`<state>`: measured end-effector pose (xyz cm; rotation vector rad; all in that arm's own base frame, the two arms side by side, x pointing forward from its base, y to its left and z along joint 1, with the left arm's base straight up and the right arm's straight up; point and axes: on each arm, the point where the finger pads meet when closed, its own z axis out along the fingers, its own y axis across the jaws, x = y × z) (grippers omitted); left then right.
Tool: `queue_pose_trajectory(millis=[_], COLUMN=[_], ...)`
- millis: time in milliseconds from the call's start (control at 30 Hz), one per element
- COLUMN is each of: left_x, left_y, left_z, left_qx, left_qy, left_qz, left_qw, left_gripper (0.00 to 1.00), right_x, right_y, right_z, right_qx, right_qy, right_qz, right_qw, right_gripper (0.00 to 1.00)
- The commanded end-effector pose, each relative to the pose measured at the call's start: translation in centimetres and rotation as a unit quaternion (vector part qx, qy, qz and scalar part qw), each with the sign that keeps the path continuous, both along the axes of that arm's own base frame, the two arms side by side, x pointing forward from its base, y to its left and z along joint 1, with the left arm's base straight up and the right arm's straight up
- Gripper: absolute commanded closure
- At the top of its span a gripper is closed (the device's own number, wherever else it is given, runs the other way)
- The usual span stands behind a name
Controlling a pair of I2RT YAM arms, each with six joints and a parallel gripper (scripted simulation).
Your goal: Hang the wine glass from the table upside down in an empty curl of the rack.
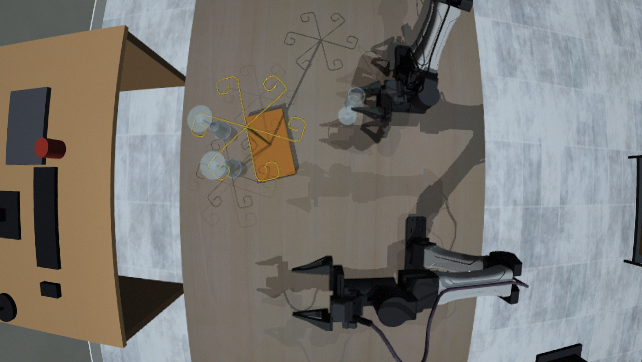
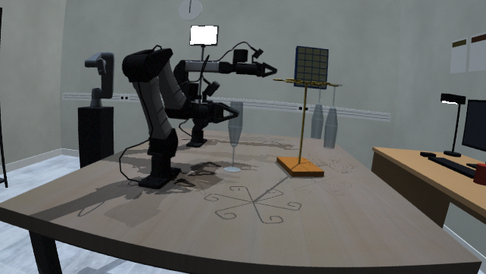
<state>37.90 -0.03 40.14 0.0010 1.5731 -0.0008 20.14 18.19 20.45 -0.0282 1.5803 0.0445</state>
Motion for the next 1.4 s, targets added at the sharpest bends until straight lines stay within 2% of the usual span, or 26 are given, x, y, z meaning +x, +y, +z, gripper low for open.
queue_pose_trajectory(millis=[0,433,1100,1367], left_x=[-0.3,-0.3,-0.3,-0.3], left_y=[-0.2,-0.2,-0.2,-0.2], left_z=[1.9,1.9,1.9,1.9], left_qx=[0.003,0.003,0.003,0.003], left_qy=[-0.024,-0.024,-0.024,-0.024], left_qz=[-0.004,-0.004,-0.004,-0.004], left_qw=[1.0,1.0,1.0,1.0], left_gripper=[0.0,0.0,0.0,0.0], right_x=[0.1,0.2,0.1,0.1], right_y=[0.1,0.1,-0.1,-0.3], right_z=[1.5,2.7,6.8,7.5], right_qx=[0.022,0.024,0.029,0.042], right_qy=[-0.005,-0.004,-0.001,-0.003], right_qz=[-0.004,-0.008,0.0,0.0], right_qw=[1.0,1.0,1.0,0.999], right_gripper=[1.0,1.0,1.0,1.0])
